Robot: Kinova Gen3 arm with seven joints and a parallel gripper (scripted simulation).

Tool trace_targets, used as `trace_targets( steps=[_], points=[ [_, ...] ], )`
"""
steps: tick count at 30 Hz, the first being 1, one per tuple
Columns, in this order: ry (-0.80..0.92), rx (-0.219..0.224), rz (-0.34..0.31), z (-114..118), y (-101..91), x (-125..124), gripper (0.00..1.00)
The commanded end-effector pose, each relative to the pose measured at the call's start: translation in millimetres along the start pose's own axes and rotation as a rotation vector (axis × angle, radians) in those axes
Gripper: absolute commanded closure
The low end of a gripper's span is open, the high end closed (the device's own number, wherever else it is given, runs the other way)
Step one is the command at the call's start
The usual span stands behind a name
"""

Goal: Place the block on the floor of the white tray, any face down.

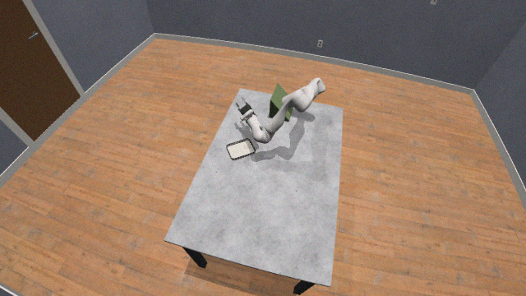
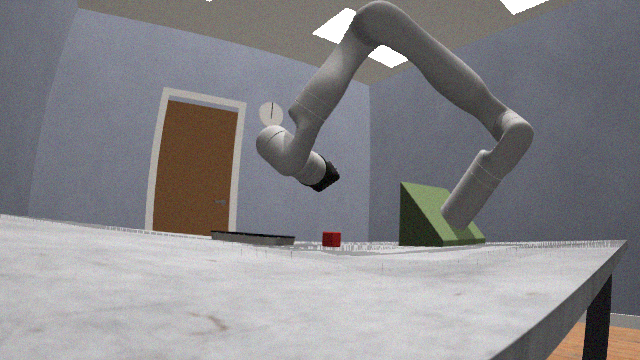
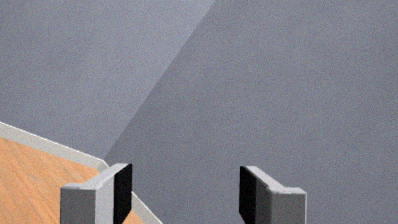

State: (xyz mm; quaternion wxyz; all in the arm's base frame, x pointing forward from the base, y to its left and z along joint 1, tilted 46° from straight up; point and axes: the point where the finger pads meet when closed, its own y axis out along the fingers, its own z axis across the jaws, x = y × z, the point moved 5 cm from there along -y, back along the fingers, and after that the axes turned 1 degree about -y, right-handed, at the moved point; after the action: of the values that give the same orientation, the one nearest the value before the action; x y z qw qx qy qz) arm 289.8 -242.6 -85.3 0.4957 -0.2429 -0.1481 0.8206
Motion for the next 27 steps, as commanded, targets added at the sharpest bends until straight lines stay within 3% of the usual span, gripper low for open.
trace_targets(
  steps=[1, 20, 24, 27],
  points=[
    [0.002, 0.0, 0.0, 0.5, -0.1, -1.1, 0.0],
    [0.001, -0.003, -0.003, 0.6, -0.5, -0.8, 0.0],
    [-0.009, -0.035, -0.029, 1.5, -5.0, 1.5, 0.0],
    [-0.025, -0.091, -0.073, 3.6, -13.7, 5.4, 0.0]
  ],
)
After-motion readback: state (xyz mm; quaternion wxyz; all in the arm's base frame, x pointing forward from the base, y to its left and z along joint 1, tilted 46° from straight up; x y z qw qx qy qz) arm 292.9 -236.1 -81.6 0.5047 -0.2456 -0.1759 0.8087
